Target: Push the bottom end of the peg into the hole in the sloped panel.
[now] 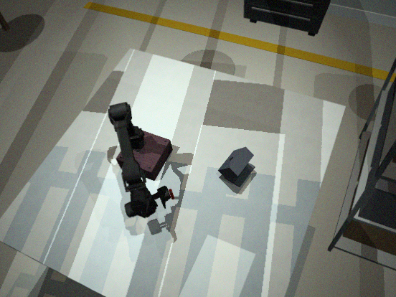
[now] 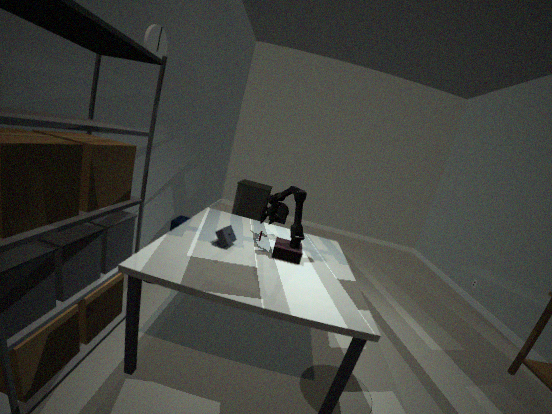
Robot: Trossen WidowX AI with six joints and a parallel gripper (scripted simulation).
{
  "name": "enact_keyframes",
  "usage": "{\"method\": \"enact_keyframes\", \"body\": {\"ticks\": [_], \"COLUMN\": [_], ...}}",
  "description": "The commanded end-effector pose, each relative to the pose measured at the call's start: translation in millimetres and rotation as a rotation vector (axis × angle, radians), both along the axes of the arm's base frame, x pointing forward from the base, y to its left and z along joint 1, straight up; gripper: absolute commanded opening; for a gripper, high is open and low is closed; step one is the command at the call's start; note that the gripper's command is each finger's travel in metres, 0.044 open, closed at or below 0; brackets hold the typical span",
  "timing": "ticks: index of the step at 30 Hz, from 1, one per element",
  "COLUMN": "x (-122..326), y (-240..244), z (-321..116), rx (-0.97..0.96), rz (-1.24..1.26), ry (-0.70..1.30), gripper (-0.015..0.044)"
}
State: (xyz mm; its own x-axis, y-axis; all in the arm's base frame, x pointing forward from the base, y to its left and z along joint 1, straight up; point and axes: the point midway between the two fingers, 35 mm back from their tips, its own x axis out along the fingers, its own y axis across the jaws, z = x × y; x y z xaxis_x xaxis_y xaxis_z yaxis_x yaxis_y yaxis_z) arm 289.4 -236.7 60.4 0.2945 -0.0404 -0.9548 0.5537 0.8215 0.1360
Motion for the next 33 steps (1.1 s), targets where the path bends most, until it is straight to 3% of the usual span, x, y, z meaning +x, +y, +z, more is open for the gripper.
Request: {"method": "enact_keyframes", "body": {"ticks": [1, 26, 33], "x": [0.2, -6.0, -7.2], "y": [19.2, 119.3, 124.6], "z": [-3.6, -2.8, -4.1], "rx": [0.018, 0.022, 0.019], "rz": [0.009, 0.095, 0.100], "ry": [0.046, 0.263, 0.276], "gripper": [0.0440, 0.0440, 0.0440]}}
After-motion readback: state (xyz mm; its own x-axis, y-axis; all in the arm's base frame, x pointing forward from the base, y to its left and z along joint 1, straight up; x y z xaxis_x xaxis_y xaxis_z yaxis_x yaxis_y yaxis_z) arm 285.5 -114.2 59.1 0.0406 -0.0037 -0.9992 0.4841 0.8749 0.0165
